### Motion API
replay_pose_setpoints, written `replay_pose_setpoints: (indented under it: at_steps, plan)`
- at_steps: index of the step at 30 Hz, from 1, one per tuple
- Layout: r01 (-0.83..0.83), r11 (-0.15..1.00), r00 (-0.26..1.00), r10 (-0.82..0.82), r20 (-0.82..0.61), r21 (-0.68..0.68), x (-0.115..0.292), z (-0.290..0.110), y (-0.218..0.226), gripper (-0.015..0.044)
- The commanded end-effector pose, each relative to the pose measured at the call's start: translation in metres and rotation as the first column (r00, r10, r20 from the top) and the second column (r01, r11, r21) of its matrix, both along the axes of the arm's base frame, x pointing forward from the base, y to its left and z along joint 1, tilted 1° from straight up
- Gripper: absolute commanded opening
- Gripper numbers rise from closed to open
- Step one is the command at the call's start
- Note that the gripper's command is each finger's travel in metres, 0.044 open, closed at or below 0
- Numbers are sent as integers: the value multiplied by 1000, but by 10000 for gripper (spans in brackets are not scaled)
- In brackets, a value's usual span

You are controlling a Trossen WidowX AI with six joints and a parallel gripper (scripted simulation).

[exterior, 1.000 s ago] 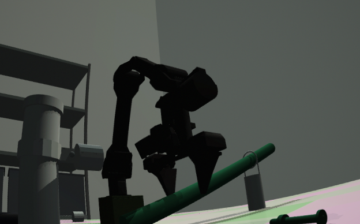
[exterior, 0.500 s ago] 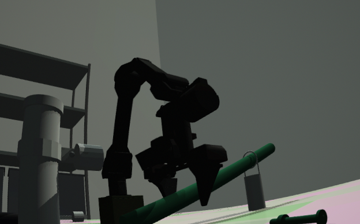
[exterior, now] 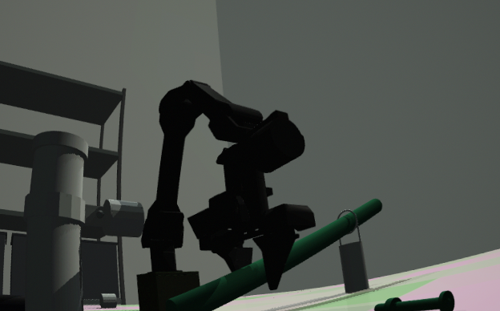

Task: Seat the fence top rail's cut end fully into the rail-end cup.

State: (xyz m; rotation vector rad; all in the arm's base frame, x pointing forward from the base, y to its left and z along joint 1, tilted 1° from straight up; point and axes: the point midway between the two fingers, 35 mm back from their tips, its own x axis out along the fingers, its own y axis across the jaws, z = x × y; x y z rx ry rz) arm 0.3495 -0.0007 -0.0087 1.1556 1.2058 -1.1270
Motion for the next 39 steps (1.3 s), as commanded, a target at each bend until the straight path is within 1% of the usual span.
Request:
replay_pose_setpoints:
  at_steps: [1,17,22,27,35,39]
  plan:
    - [2,1000,1000,-2,-8,1,-1,-3,0,243]
    - [2,1000,1000,-2,-8,1,-1,-3,0,136]
    - [2,1000,1000,-2,-8,1,-3,3,-1,5]
    - [6,999,1000,-6,-8,-41,-3,14,-2,0]
    - [28,967,1000,-25,12,-252,-9,70,-11,0]
    - [30,962,1000,-27,15,-271,-10,76,-12,0]
